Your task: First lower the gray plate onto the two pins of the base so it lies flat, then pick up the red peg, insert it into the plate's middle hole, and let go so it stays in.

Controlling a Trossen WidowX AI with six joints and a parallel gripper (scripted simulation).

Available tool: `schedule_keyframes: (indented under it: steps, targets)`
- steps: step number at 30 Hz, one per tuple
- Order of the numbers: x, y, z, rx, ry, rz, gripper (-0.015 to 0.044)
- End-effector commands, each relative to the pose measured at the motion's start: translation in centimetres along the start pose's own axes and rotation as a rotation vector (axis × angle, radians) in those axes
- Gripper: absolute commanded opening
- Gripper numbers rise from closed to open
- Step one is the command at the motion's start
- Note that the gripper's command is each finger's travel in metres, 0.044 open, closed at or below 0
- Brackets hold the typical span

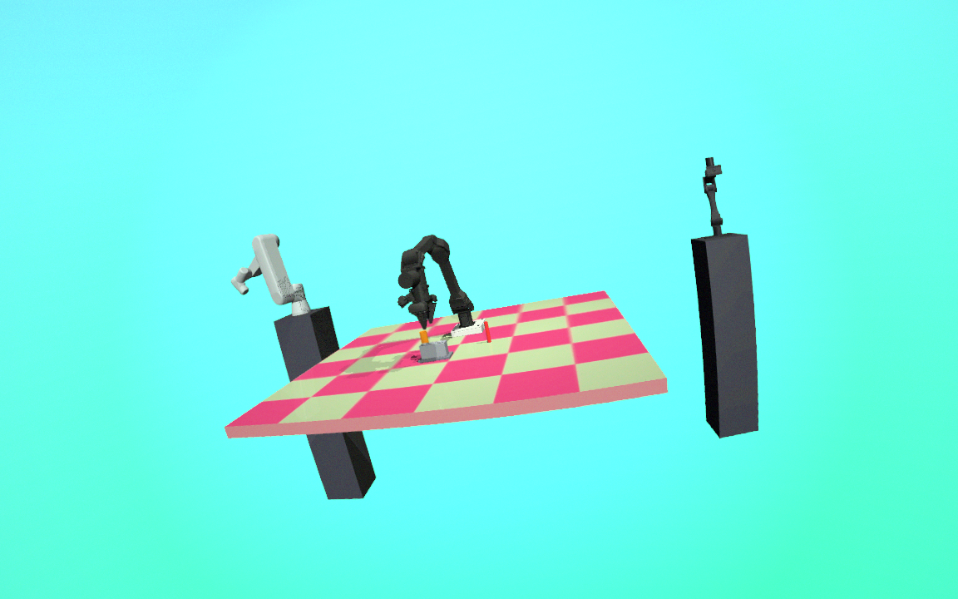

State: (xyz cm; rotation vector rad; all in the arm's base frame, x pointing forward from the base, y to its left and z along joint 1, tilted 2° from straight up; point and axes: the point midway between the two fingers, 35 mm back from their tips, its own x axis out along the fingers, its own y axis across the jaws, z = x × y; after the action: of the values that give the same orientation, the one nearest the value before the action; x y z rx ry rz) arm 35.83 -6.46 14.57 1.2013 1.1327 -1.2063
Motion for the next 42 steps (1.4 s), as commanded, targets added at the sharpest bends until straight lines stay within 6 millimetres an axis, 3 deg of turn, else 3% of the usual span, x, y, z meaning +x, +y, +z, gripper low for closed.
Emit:
schedule_keyframes:
  steps: [1, 6, 8, 12, 16, 22, 26, 30, 42]
  targets:
    - [-2.0, -0.1, 0.0, 0.003, 0.004, -0.001, 0.044]
    - [-2.0, -0.1, 0.0, 0.003, 0.004, -0.001, 0.044]
    - [-2.1, -0.3, -1.2, -0.019, 0.005, -0.001, 0.044]
    - [-2.5, -2.6, -7.6, -0.151, 0.013, -0.003, 0.044]
    - [-2.7, -6.2, -13.2, -0.289, 0.02, -0.005, 0.044]
    - [-2.5, -12.2, -18.7, -0.471, 0.023, -0.007, 0.044]
    - [-2.3, -12.4, -18.9, -0.478, 0.024, -0.007, 0.044]
    - [0.8, -12.7, -19.0, -0.478, 0.025, -0.007, 0.044]
    - [2.8, -12.6, -19.0, -0.478, 0.024, -0.007, 0.044]
